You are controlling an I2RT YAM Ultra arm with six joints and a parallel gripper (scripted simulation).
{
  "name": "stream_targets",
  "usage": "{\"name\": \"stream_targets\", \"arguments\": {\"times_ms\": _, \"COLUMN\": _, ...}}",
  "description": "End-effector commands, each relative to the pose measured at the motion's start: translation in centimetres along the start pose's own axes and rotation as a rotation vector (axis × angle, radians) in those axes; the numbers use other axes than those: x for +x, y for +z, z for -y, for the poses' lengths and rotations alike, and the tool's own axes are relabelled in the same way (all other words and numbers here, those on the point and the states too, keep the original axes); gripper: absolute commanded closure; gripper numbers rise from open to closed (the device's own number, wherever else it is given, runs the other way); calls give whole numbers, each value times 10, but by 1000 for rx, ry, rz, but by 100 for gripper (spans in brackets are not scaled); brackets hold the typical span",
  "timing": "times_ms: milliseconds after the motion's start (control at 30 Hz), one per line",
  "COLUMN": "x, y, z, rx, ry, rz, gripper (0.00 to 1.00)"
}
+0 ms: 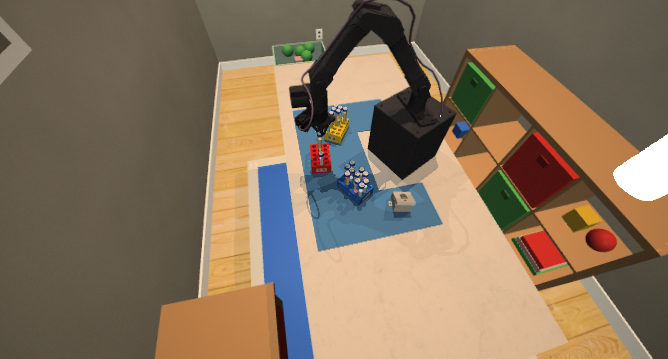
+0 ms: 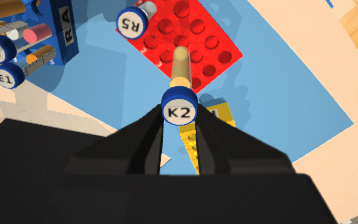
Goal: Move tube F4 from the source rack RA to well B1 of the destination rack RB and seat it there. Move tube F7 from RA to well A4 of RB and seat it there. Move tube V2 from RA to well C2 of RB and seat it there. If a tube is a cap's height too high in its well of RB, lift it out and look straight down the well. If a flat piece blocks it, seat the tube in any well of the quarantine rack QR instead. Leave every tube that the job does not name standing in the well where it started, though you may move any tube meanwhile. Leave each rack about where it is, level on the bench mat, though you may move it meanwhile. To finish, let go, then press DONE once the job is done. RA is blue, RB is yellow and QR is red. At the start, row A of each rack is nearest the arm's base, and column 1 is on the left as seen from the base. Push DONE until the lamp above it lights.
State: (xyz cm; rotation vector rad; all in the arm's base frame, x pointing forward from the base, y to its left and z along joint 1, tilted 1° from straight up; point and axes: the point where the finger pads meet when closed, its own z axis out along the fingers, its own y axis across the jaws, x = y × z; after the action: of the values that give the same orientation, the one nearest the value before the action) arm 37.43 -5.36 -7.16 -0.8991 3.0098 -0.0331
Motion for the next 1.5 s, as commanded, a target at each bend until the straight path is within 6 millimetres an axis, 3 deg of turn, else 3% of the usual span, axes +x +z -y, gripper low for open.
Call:
{"name": "stream_targets", "arguments": {"times_ms": 0, "x": 0, "y": 5, "z": 1, "rx": 0, "ry": -1, "rz": 3, "gripper": 100}}
{"name": "stream_targets", "arguments": {"times_ms": 1067, "x": 6, "y": 18, "z": -3, "rx": -11, "ry": -1, "rz": -9, "gripper": 100}}
{"name": "stream_targets", "arguments": {"times_ms": 1467, "x": 1, "y": 17, "z": 4, "rx": 3, "ry": 2, "rz": 6, "gripper": 100}}
